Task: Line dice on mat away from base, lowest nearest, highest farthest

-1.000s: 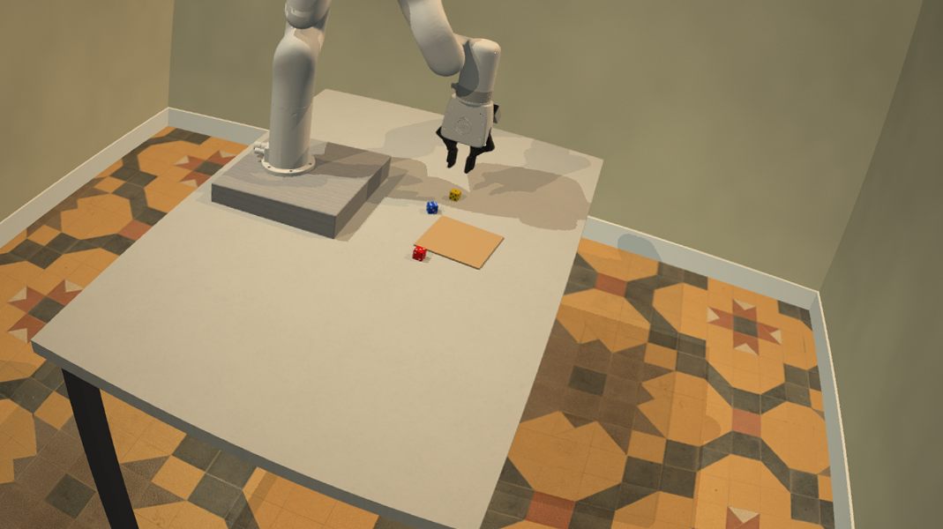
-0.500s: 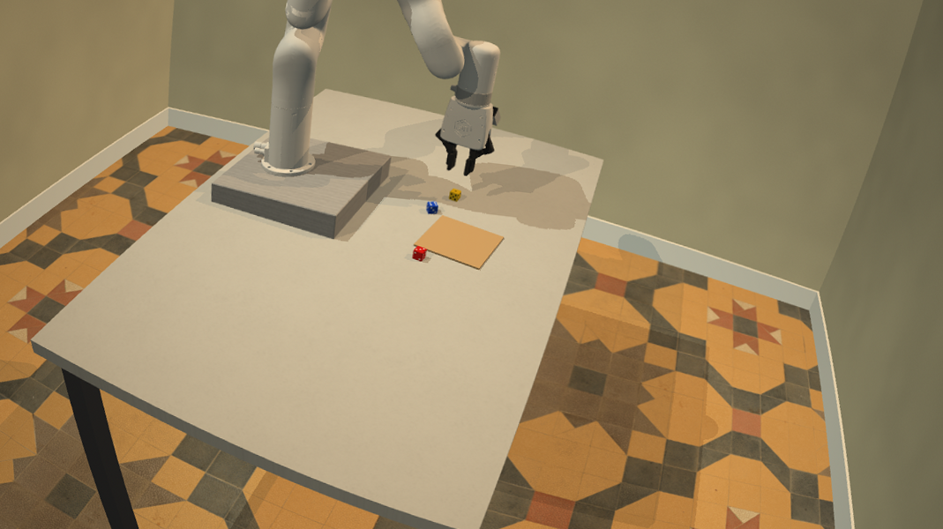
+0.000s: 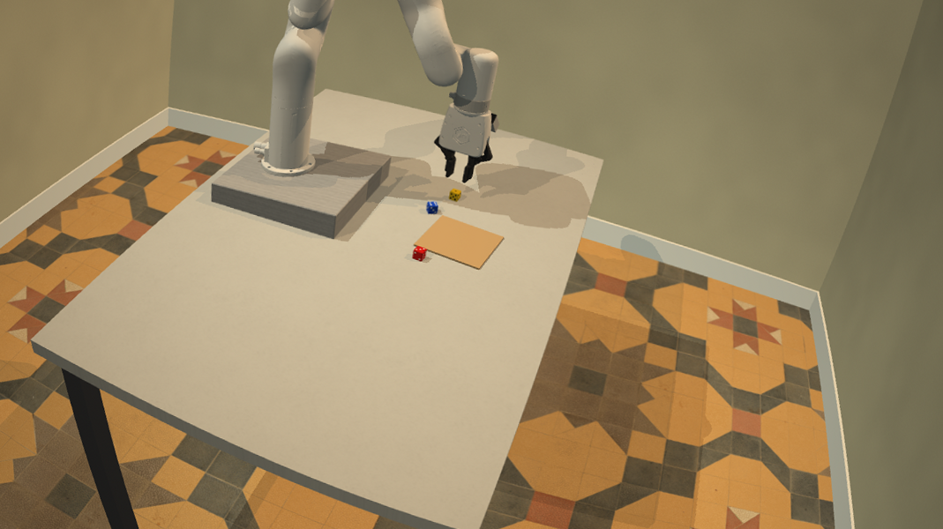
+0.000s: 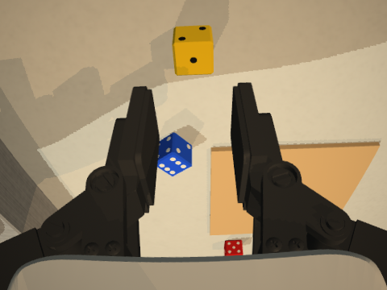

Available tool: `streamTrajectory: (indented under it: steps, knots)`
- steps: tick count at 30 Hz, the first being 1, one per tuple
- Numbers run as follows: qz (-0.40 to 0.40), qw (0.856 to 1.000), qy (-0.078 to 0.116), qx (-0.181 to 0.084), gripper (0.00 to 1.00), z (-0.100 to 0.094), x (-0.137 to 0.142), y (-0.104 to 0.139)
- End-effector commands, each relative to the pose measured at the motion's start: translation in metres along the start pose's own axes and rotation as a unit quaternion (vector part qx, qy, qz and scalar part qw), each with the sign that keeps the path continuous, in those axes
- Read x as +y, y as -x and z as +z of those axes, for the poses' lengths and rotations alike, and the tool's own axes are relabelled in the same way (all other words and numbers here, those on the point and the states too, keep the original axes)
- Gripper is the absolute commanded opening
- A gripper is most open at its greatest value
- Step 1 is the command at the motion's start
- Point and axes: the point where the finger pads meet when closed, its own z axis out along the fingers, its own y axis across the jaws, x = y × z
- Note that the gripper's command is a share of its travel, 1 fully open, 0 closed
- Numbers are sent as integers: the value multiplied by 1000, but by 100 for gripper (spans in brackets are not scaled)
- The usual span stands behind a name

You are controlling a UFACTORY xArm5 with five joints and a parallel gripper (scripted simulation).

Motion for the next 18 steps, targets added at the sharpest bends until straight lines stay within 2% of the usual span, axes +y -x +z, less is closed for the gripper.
streamTrajectory:
  steps: [1,18]
  knots:
    - [0,1000,1,1,36,6,1,-1]
    - [0,1000,1,1,36,25,1,-2]
